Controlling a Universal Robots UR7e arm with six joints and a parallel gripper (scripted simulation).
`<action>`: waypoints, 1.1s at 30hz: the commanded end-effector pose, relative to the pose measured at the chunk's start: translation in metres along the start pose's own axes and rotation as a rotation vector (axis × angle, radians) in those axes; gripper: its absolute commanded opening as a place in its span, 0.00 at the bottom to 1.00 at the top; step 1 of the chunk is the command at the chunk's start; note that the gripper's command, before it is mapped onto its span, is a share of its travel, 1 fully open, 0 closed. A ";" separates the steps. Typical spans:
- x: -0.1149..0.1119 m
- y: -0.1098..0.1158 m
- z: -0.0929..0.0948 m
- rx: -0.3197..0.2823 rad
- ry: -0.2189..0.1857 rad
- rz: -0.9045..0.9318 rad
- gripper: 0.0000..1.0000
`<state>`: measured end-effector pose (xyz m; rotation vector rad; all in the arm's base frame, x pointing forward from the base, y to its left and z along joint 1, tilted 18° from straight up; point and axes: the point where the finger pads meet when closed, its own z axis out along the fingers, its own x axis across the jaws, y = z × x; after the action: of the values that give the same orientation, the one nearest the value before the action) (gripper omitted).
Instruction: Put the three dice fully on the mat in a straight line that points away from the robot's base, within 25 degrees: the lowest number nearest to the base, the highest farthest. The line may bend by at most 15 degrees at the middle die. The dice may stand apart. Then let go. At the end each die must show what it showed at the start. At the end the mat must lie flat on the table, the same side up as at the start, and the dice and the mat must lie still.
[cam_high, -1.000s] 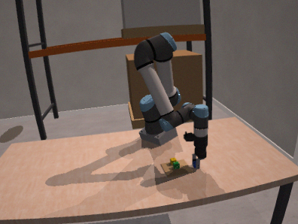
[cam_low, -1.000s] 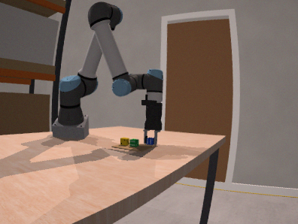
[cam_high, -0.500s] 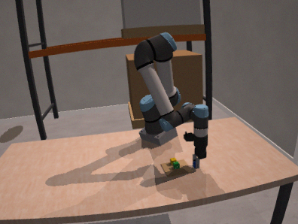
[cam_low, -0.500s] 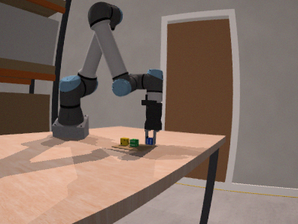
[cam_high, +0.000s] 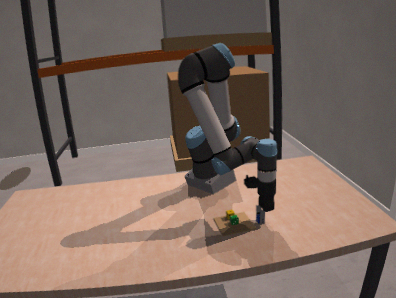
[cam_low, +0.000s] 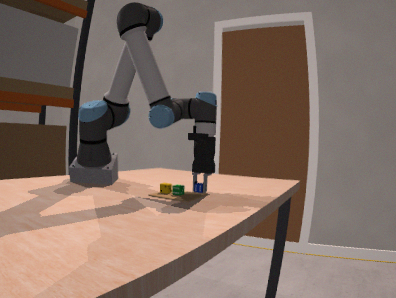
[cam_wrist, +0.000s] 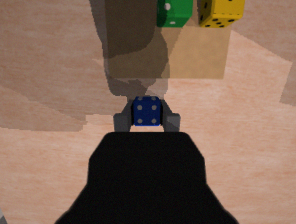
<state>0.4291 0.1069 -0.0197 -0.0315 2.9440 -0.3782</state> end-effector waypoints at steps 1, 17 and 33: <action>0.000 0.000 0.000 0.000 -0.001 0.000 0.57; 0.000 0.000 -0.001 0.000 -0.001 0.000 0.57; 0.000 0.000 -0.044 0.000 -0.001 0.000 0.57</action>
<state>0.4248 0.1125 0.0017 -0.0314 2.9457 -0.3789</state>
